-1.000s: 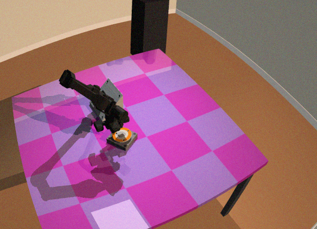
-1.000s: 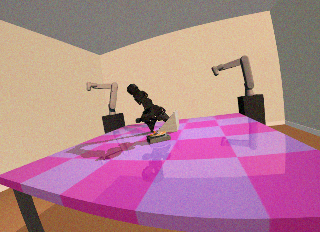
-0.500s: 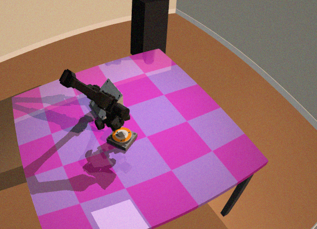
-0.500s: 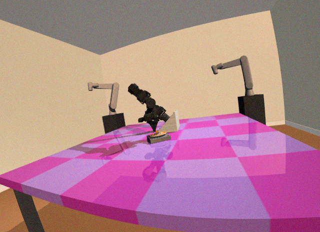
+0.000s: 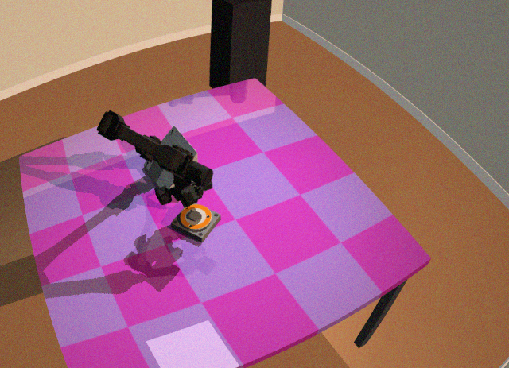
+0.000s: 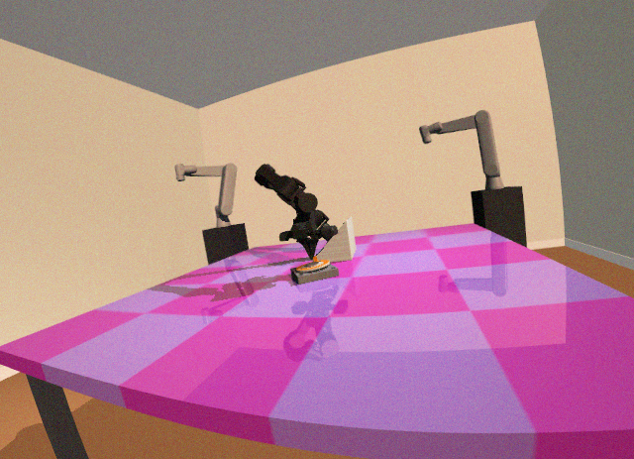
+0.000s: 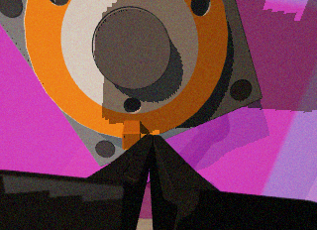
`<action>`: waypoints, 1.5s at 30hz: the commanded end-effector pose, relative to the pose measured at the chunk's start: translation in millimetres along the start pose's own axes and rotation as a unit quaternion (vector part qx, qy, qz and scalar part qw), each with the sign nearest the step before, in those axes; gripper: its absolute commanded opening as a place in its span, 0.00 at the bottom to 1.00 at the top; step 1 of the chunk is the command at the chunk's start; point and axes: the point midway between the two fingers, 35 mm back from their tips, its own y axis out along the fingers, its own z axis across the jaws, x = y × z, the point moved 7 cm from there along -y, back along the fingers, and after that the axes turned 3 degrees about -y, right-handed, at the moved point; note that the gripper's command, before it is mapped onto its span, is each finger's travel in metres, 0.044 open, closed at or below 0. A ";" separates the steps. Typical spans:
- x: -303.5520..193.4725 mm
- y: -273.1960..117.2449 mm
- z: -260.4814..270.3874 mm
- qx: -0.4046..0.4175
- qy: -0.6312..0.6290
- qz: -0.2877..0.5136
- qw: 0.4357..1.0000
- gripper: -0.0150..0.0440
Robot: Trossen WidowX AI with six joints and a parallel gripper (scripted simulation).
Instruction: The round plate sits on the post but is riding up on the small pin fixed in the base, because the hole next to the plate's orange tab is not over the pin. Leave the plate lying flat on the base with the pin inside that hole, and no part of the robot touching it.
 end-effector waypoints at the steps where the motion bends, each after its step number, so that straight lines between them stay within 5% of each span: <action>1: -1.7 0.0 6.0 0.002 -0.002 0.003 1.000 0.25; 45: 12.8 -4.3 49.1 0.003 -0.001 0.003 1.000 0.25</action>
